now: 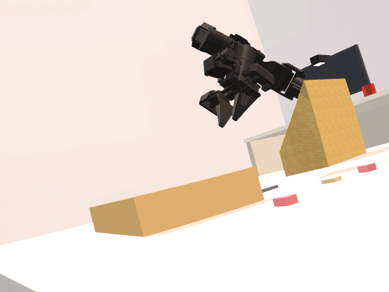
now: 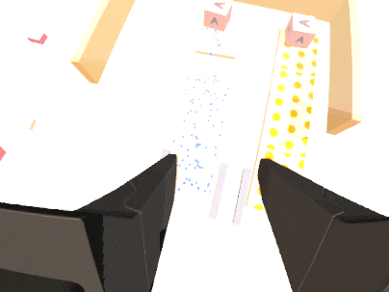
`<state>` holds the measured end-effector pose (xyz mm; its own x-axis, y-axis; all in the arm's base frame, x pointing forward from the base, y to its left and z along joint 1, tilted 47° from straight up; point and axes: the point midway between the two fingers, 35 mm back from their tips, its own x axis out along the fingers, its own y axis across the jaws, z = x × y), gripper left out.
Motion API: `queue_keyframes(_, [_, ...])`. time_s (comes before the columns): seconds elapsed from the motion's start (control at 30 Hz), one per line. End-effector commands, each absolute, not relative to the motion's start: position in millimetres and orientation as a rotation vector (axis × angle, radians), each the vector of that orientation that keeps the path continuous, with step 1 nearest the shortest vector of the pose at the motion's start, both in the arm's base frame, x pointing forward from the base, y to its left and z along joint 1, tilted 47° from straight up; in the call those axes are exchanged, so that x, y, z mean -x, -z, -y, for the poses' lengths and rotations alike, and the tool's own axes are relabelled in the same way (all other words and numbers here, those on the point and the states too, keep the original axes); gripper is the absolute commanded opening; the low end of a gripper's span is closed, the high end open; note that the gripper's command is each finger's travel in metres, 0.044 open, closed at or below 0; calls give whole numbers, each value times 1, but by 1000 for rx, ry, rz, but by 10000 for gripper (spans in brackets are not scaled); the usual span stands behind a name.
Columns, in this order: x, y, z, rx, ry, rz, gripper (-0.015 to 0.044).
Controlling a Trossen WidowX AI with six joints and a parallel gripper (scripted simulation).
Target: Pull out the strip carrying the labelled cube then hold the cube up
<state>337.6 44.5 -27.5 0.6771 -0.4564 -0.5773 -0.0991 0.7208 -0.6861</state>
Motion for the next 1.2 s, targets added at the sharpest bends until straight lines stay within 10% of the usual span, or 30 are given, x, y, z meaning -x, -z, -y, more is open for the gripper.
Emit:
queue_keyframes(0.0, [-354,34,-25,700,326,-945,111])
queue_keyframes(0.17, [-368,35,10,631,487,-1142,0])
queue_keyframes(1.17, [-374,39,70,546,679,-1331,0])
